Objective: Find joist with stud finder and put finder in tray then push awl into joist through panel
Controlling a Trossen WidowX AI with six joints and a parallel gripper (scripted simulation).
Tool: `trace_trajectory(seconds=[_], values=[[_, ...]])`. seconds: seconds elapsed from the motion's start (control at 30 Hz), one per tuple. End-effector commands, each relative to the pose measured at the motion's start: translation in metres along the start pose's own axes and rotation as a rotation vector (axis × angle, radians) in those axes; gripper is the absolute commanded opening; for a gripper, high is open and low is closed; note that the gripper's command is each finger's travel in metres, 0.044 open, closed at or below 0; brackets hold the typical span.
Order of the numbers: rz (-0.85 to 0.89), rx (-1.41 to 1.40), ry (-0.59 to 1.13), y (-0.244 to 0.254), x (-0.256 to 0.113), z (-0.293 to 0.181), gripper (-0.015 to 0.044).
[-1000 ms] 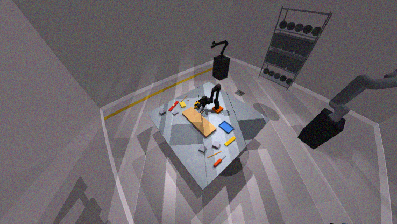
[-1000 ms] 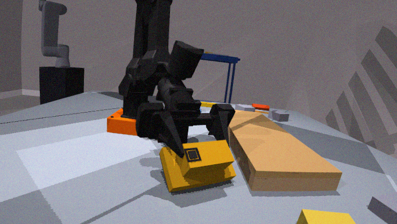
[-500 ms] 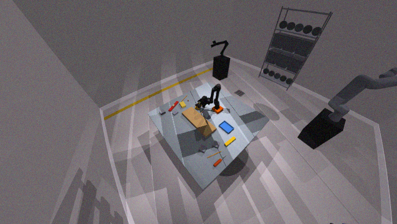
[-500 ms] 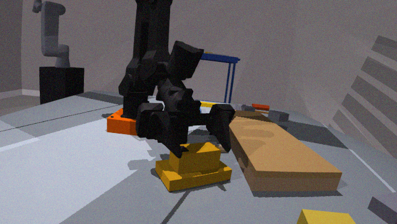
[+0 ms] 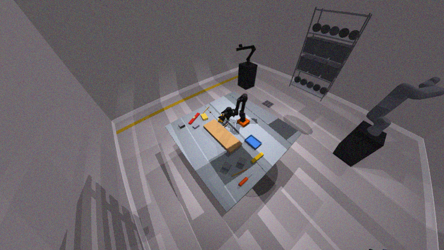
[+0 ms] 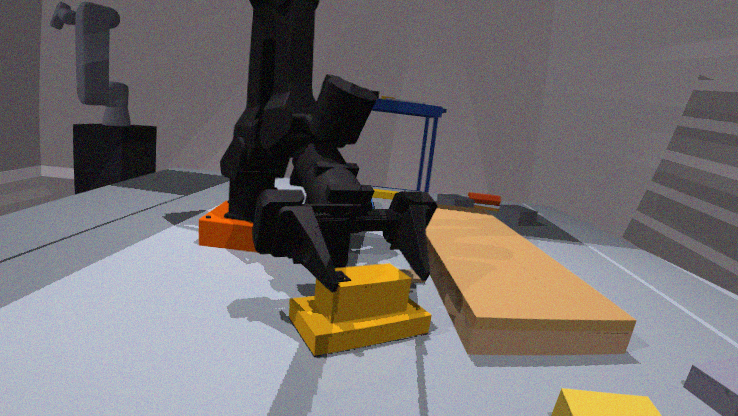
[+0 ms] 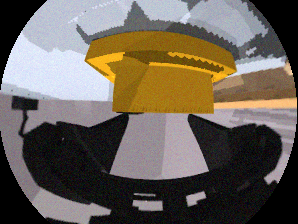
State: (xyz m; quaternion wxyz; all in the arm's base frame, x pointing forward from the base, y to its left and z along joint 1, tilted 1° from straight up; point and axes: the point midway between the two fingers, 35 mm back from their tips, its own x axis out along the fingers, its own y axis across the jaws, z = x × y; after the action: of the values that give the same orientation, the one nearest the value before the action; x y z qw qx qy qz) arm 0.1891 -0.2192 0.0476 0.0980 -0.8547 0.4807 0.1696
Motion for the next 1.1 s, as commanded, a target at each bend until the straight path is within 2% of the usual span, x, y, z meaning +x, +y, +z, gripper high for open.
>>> trace_trajectory(seconds=[0.0, 1.07], values=[[0.003, -0.001, -0.002, 0.0, -0.002, 0.0, 0.044], [0.0, -0.008, -0.008, 0.0, -0.016, -0.001, 0.044]])
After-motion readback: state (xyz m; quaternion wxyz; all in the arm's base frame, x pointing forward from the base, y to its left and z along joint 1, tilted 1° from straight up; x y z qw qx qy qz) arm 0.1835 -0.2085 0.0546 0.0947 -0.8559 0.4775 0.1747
